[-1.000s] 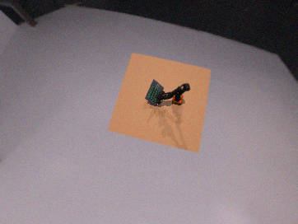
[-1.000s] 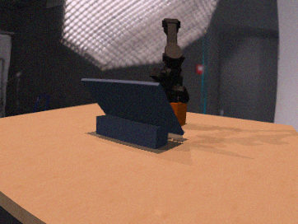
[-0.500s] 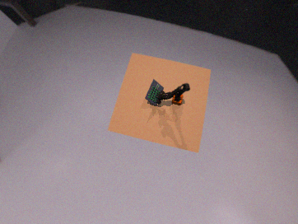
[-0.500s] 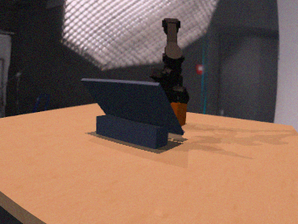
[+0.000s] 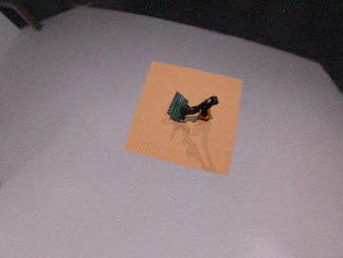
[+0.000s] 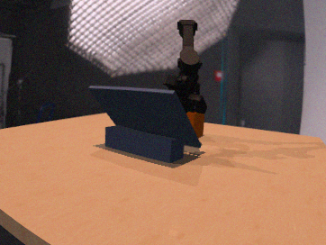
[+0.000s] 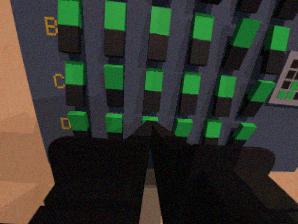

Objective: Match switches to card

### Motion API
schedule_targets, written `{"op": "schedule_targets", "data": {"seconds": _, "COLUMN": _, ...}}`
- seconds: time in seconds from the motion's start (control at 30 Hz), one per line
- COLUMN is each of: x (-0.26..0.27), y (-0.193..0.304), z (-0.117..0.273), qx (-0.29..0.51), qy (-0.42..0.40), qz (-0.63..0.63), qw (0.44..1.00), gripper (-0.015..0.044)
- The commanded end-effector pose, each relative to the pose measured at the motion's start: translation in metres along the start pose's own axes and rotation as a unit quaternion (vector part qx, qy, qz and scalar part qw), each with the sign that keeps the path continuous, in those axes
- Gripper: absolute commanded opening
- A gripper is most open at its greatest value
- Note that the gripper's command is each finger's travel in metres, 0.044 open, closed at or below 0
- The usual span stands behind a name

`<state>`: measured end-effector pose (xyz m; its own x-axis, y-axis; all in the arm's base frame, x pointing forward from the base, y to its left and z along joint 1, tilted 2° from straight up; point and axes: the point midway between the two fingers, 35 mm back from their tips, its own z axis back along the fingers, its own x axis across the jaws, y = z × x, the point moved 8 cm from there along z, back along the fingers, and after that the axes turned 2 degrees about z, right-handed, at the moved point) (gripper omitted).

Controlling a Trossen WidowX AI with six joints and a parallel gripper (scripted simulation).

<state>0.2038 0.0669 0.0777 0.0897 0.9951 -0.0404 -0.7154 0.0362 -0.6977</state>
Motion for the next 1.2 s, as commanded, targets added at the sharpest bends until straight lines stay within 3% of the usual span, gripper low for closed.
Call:
{"op": "schedule_targets", "data": {"seconds": 0.0, "x": 0.000, "y": 0.001, "z": -0.001, "qx": 0.002, "qy": -0.002, "qz": 0.002, "qw": 1.000, "gripper": 0.0000}}
{"op": "schedule_targets", "data": {"seconds": 1.0, "x": 0.000, "y": 0.001, "z": -0.005, "qx": 0.002, "qy": -0.002, "qz": 0.002, "qw": 1.000, "gripper": 0.0000}}
{"op": "schedule_targets", "data": {"seconds": 1.17, "x": 0.003, "y": 0.000, "z": 0.021, "qx": -0.002, "qy": -0.001, "qz": 0.000, "qw": 1.000, "gripper": 0.0000}}
